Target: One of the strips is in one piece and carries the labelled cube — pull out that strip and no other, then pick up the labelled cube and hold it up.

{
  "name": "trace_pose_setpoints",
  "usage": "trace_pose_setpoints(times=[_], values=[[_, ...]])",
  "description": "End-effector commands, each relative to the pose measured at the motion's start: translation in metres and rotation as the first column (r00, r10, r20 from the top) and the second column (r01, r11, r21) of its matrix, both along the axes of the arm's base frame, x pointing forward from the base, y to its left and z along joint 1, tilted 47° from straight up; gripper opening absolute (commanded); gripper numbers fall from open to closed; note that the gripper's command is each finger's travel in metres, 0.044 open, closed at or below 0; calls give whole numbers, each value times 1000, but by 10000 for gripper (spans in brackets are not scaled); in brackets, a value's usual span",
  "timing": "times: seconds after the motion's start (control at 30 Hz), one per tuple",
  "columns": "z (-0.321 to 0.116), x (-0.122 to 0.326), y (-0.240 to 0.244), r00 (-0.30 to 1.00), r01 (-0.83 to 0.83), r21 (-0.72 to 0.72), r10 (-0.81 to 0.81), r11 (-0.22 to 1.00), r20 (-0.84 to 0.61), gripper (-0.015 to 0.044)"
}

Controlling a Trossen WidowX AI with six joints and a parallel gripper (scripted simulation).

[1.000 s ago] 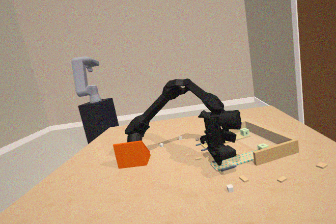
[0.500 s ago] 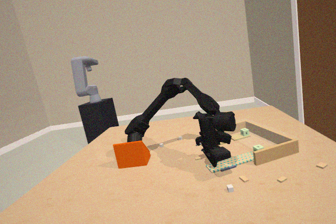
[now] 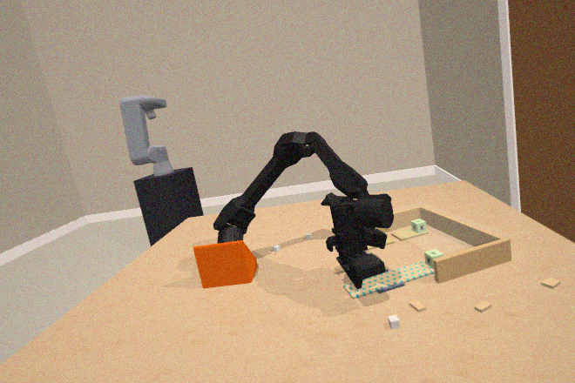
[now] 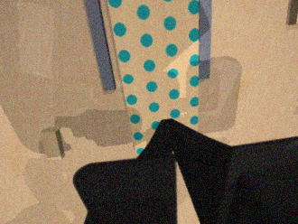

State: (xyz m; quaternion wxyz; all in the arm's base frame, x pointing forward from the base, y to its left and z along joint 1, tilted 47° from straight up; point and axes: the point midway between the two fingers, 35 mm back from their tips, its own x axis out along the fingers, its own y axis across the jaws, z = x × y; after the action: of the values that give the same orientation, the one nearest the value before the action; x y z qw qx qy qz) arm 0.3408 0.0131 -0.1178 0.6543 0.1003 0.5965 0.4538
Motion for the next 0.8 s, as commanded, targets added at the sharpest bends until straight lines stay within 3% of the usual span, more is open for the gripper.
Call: trace_pose_setpoints(times=[0.0, 0.77], values=[[-6, -13, 1, 1000, -14, -4, 14, 1000, -26, 0], [-15, -44, -14, 1000, -14, -6, 14, 1000, -27, 0]])
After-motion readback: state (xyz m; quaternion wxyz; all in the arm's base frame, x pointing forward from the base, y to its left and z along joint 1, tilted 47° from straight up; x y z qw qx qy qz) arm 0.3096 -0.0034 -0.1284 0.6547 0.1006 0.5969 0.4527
